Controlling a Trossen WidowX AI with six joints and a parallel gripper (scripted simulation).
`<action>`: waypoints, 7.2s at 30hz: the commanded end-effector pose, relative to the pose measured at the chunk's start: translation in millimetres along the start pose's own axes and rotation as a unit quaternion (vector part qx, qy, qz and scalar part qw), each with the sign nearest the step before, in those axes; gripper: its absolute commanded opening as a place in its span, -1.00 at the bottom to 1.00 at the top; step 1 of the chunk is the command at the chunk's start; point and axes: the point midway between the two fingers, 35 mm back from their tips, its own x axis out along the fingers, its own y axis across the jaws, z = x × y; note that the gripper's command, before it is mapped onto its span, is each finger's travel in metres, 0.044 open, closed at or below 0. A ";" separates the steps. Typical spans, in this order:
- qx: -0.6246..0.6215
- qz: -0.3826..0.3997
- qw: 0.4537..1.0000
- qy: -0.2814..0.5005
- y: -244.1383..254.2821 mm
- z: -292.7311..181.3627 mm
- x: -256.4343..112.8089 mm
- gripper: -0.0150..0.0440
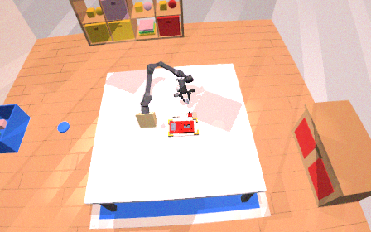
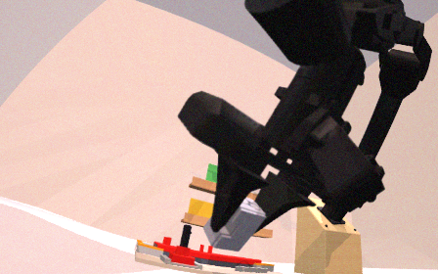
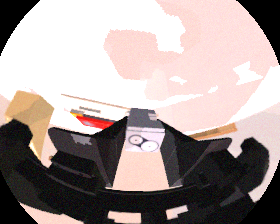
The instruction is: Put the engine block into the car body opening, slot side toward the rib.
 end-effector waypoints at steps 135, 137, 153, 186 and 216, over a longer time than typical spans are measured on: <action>0.792 0.194 0.572 -0.089 3.2 8.2 -4.2 1.00; 0.810 0.203 0.543 -0.087 3.1 7.5 -4.4 1.00; 0.912 0.276 0.299 -0.059 1.7 1.3 -7.7 1.00; 0.936 0.351 -0.001 0.005 -0.5 0.5 -1.7 1.00; 0.936 0.352 -0.002 0.005 -0.2 18.4 18.4 0.11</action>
